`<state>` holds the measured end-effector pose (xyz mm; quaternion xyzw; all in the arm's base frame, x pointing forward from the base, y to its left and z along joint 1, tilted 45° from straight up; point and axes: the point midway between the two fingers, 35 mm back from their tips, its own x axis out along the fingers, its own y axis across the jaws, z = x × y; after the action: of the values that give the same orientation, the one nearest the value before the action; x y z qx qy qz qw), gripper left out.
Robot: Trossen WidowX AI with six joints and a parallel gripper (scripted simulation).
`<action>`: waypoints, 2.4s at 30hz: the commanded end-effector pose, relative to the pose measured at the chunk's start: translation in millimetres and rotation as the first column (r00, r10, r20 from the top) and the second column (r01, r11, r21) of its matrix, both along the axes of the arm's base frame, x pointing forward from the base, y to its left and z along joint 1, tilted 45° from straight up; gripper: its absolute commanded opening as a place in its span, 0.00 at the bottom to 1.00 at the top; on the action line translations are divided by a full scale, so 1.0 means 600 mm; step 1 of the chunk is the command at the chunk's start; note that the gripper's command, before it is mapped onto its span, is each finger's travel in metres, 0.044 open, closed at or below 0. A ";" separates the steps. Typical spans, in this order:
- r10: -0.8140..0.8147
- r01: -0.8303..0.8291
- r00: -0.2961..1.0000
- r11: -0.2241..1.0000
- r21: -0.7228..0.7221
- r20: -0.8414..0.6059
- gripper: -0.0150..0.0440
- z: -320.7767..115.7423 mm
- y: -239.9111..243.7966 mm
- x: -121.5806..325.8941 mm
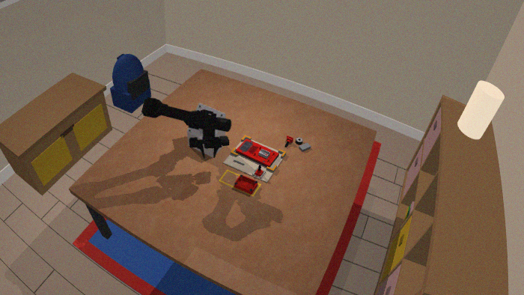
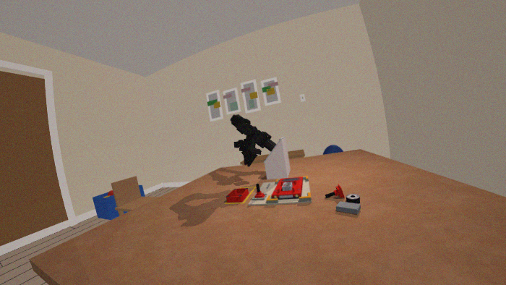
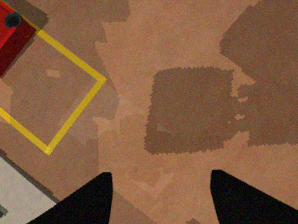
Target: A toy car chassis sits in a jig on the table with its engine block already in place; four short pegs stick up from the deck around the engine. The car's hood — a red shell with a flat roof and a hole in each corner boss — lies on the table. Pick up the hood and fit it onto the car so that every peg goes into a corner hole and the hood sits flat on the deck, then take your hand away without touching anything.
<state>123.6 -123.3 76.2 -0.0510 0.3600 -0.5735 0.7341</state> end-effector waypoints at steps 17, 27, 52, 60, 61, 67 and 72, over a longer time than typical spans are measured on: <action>0.443 -0.412 0.896 0.861 0.297 -0.042 1.00 -0.099 0.001 0.154; 0.810 -0.807 0.578 0.585 0.077 -0.097 1.00 -0.067 -0.034 0.264; 0.871 -0.908 0.419 0.408 -0.098 -0.256 1.00 -0.029 -0.053 0.292; 0.871 -0.908 0.419 0.408 -0.098 -0.256 1.00 -0.032 -0.057 0.292; 0.871 -0.908 0.419 0.408 -0.098 -0.256 1.00 -0.033 -0.057 0.292; 0.871 -0.908 0.419 0.408 -0.099 -0.256 1.00 -0.037 -0.062 0.293; 0.871 -0.908 0.419 0.408 -0.099 -0.256 1.00 -0.041 -0.066 0.294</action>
<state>299.1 -160.6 52.7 -0.3616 0.2708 -0.1246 0.8834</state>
